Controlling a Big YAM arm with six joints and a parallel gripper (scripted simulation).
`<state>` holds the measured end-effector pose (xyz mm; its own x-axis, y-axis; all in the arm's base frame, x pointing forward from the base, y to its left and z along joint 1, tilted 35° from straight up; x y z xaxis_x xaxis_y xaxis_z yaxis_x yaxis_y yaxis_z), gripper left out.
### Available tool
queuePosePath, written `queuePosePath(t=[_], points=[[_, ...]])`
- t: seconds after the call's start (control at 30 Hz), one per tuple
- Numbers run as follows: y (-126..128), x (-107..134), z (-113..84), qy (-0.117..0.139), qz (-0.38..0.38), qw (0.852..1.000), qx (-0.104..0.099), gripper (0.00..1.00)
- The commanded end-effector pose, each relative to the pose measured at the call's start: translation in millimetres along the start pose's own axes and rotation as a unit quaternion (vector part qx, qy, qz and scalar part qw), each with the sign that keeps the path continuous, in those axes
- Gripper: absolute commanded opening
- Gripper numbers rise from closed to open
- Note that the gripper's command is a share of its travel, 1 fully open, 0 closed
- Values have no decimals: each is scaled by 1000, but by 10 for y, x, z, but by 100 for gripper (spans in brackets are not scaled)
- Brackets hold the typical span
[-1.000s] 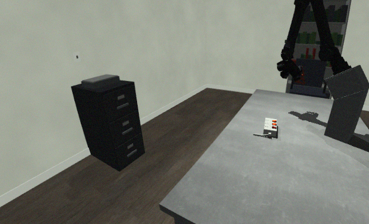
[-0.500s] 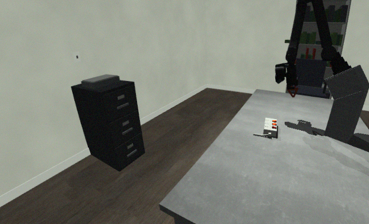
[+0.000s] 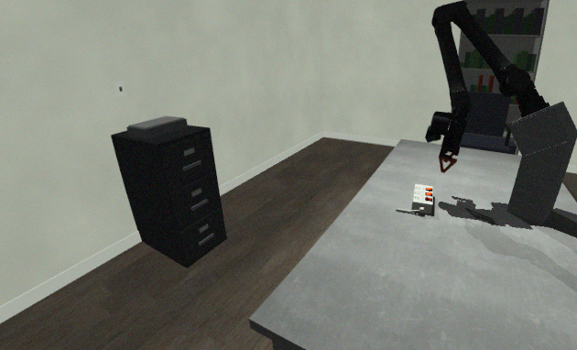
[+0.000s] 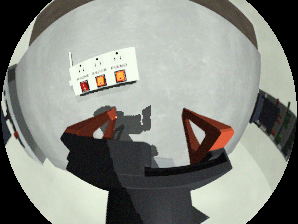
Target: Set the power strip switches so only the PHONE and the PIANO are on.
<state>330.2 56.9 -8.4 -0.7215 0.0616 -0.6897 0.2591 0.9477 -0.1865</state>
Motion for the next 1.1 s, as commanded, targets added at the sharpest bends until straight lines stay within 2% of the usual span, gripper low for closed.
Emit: queuePosePath(t=[0.0, 0.1, 0.2, 0.27, 0.33, 0.37, 0.43, 0.5, 0.63, 1.07], points=[[321, 38, 109, -47, 15, 998, -28, 100], [622, 94, 207, -84, 8, 995, -58, 100], [836, 122, 286, -111, 6, 991, -78, 100], [923, 141, 317, -121, 6, 989, -86, 100], [923, 141, 317, -121, 6, 989, -86, 100], [856, 112, 387, -123, 16, 989, -77, 100], [954, 79, 335, -134, 15, 987, -91, 100], [991, 110, 327, -134, 11, 986, -95, 100], [941, 173, 324, -125, 5, 988, -90, 100], [940, 175, 324, -124, 4, 988, -89, 100]])
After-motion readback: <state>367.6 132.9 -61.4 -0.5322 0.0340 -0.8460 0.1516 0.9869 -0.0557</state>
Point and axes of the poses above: the point where the finger pads meet when closed, its own z axis out along the fingers, its own y axis across the jaws, x = y × z, the point moved 7 cm from there along -z, back along the fingers, and after that the axes turned 12 degrees about z, right-handed, at the moved point
